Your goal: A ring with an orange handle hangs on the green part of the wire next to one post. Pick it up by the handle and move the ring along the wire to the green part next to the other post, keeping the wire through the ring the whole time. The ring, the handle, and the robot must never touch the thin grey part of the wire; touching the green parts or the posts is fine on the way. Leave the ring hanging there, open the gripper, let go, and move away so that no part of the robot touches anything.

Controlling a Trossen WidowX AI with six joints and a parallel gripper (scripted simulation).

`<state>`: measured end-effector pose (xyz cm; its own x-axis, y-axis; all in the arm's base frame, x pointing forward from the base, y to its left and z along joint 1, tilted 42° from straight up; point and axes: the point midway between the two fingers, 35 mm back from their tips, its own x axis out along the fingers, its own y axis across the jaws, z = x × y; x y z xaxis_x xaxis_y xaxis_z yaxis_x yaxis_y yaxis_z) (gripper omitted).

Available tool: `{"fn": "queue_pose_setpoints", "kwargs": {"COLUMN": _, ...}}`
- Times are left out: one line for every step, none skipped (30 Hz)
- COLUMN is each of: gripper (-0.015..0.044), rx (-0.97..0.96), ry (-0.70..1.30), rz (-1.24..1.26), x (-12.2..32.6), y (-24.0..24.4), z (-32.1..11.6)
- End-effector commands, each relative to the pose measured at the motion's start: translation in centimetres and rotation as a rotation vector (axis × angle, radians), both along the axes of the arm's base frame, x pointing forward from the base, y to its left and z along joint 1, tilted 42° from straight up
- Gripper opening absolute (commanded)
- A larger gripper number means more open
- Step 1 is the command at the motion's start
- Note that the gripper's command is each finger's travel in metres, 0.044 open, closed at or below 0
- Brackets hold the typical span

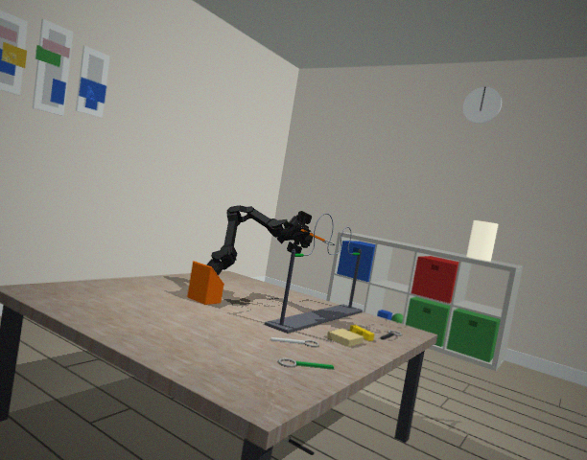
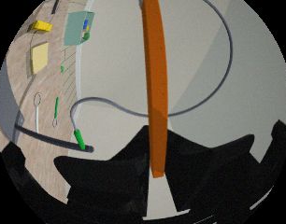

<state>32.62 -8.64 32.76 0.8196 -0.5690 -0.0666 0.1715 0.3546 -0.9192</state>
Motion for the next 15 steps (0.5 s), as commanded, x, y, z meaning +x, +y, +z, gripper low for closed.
{"fn": "queue_pose_setpoints", "kwargs": {"gripper": -0.0150, "rx": -0.040, "ry": -0.004, "rz": -0.008, "x": -0.2, "y": -0.3, "z": 1.0}}
{"fn": "queue_pose_setpoints", "kwargs": {"gripper": -0.0150, "rx": -0.049, "ry": -0.003, "rz": -0.008, "x": -0.2, "y": -0.4, "z": 1.2}}
{"fn": "queue_pose_setpoints", "kwargs": {"gripper": -0.0150, "rx": -0.054, "ry": -0.002, "rz": -0.009, "x": -0.2, "y": -0.4, "z": 1.4}}
{"fn": "queue_pose_setpoints", "kwargs": {"gripper": -0.0150, "rx": -0.058, "ry": -0.002, "rz": -0.009, "x": -0.2, "y": -0.4, "z": 1.5}}
{"fn": "queue_pose_setpoints", "kwargs": {"gripper": -0.0150, "rx": -0.061, "ry": -0.002, "rz": -0.010, "x": -0.2, "y": -0.5, "z": 1.6}}
{"fn": "queue_pose_setpoints", "kwargs": {"gripper": -0.0150, "rx": -0.063, "ry": -0.002, "rz": -0.010, "x": -0.2, "y": -0.5, "z": 1.7}}
{"fn": "queue_pose_setpoints", "kwargs": {"gripper": -0.0150, "rx": -0.066, "ry": -0.001, "rz": -0.010, "x": -0.2, "y": -0.5, "z": 1.8}}
{"fn": "queue_pose_setpoints", "kwargs": {"gripper": -0.0150, "rx": -0.067, "ry": -0.001, "rz": -0.011, "x": -0.3, "y": -0.6, "z": 1.9}}
{"fn": "queue_pose_setpoints", "kwargs": {"gripper": -0.0150, "rx": -0.066, "ry": -0.002, "rz": -0.011, "x": -0.3, "y": -0.6, "z": 2.0}}
{"fn": "queue_pose_setpoints", "kwargs": {"gripper": -0.0150, "rx": -0.064, "ry": -0.002, "rz": -0.011, "x": -0.3, "y": -0.6, "z": 2.1}}
{"fn": "queue_pose_setpoints", "kwargs": {"gripper": -0.0150, "rx": -0.062, "ry": -0.003, "rz": -0.011, "x": -0.3, "y": -0.6, "z": 2.2}}
{"fn": "queue_pose_setpoints", "kwargs": {"gripper": -0.0150, "rx": -0.059, "ry": -0.003, "rz": -0.011, "x": -0.3, "y": -0.6, "z": 2.2}}
{"fn": "queue_pose_setpoints", "kwargs": {"gripper": -0.0150, "rx": -0.055, "ry": -0.004, "rz": -0.011, "x": -0.3, "y": -0.6, "z": 2.3}}
{"fn": "queue_pose_setpoints", "kwargs": {"gripper": -0.0150, "rx": -0.050, "ry": -0.005, "rz": -0.011, "x": -0.3, "y": -0.6, "z": 2.3}}
{"fn": "queue_pose_setpoints", "kwargs": {"gripper": -0.0150, "rx": -0.043, "ry": -0.006, "rz": -0.010, "x": -0.3, "y": -0.7, "z": 2.3}}
